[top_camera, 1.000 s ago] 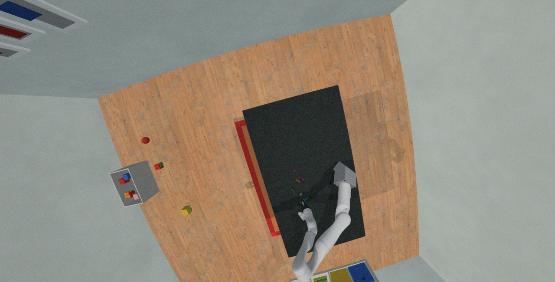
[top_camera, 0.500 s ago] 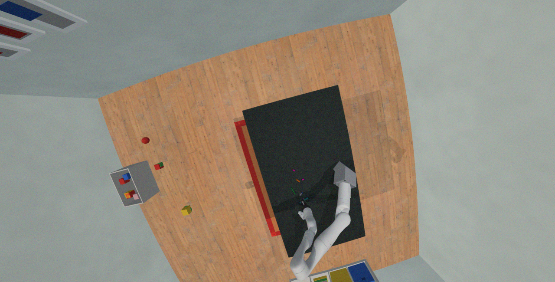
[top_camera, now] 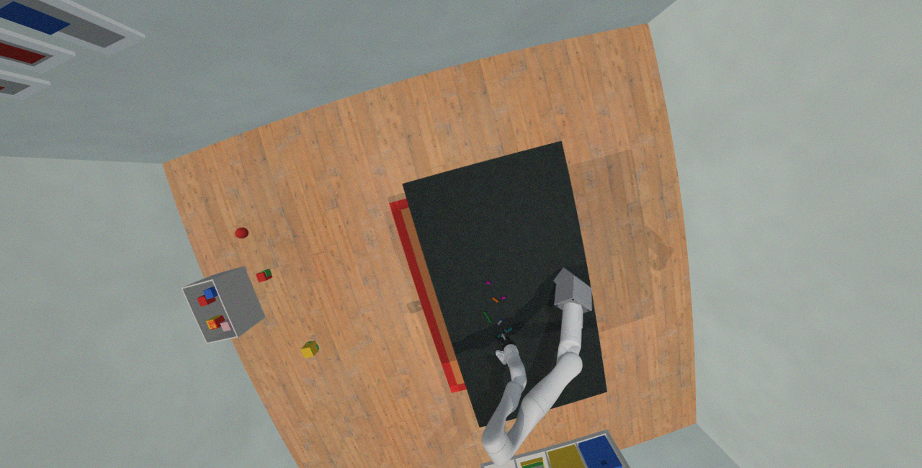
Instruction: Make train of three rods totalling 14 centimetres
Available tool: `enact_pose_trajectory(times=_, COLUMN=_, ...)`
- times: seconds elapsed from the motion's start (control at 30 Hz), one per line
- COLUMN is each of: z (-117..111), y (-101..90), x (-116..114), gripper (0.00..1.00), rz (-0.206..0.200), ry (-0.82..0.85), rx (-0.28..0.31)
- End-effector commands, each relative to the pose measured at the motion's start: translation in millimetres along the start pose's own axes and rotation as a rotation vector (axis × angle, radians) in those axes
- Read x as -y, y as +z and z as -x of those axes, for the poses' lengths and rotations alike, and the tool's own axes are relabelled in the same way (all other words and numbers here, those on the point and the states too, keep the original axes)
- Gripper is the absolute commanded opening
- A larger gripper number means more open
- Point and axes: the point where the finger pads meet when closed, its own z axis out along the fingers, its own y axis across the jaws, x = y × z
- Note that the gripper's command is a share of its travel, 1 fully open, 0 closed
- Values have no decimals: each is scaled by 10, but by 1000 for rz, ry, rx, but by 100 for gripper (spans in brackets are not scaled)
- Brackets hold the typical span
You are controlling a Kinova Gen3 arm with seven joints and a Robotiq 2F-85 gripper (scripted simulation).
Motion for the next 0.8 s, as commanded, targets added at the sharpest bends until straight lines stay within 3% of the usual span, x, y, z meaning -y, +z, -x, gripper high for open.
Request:
enact_pose_trajectory(times=0.0, z=-1, y=-2, x=-1, gripper=24, rz=0, ry=0, rx=0)
enact_pose_trajectory(times=0.63, z=-1, y=-2, x=-1, gripper=24, rz=0, ry=0, rx=0)
enact_pose_trajectory(times=0.67, z=-1, y=-2, x=-1, gripper=5, rz=0, ry=0, rx=0)
enact_pose_trajectory(times=0.77, z=-1, y=-2, x=-1, gripper=5, rz=0, ry=0, rx=0)
